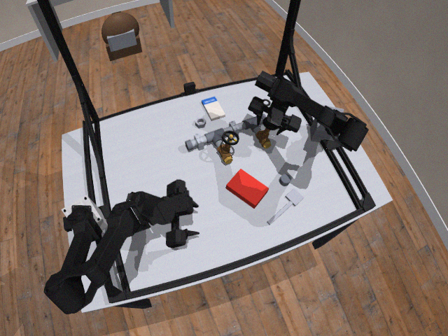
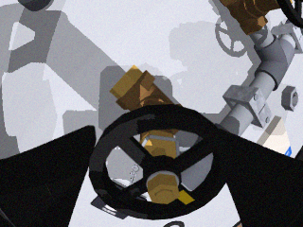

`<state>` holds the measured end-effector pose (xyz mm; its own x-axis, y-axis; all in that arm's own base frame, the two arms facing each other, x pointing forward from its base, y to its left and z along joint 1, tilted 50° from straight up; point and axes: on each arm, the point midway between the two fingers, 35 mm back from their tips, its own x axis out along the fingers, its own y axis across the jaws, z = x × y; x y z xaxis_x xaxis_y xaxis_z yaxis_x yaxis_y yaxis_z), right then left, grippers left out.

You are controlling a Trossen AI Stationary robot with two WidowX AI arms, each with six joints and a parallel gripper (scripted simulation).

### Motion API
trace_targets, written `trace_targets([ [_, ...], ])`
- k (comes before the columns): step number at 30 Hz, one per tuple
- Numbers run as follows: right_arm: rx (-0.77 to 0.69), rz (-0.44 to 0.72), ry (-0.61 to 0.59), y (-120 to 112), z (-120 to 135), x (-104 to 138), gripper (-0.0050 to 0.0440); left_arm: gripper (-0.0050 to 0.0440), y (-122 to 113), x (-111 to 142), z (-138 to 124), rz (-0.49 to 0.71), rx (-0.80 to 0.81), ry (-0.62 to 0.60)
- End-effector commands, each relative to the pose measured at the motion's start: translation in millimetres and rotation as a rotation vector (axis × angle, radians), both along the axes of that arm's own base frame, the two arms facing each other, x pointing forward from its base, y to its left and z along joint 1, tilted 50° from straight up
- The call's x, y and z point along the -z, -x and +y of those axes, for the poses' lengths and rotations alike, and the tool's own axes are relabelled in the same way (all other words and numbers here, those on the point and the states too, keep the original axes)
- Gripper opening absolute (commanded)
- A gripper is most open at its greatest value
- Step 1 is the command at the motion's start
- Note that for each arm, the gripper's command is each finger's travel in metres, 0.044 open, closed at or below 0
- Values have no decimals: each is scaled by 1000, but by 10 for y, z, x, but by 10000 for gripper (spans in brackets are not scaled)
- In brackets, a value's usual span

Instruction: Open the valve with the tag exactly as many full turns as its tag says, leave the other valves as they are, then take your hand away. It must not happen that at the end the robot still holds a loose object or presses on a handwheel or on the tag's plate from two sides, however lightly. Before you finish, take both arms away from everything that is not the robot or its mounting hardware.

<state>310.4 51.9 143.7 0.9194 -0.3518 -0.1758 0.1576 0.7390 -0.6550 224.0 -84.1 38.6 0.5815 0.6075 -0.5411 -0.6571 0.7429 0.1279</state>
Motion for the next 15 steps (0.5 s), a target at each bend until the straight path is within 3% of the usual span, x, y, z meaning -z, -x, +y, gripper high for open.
trace_targets([
  [1, 0, 0, 0, 0, 0, 0, 400, 400, 0, 0, 0, 2, 2, -2],
  [4, 0, 0, 0, 0, 0, 0, 400, 400, 0, 0, 0, 39, 35, -38],
  [13, 0, 0, 0, 0, 0, 0, 400, 400, 1, -1, 1, 431, 385, -414],
  [15, 0, 0, 0, 0, 0, 0, 400, 400, 1, -1, 1, 431, 385, -414],
])
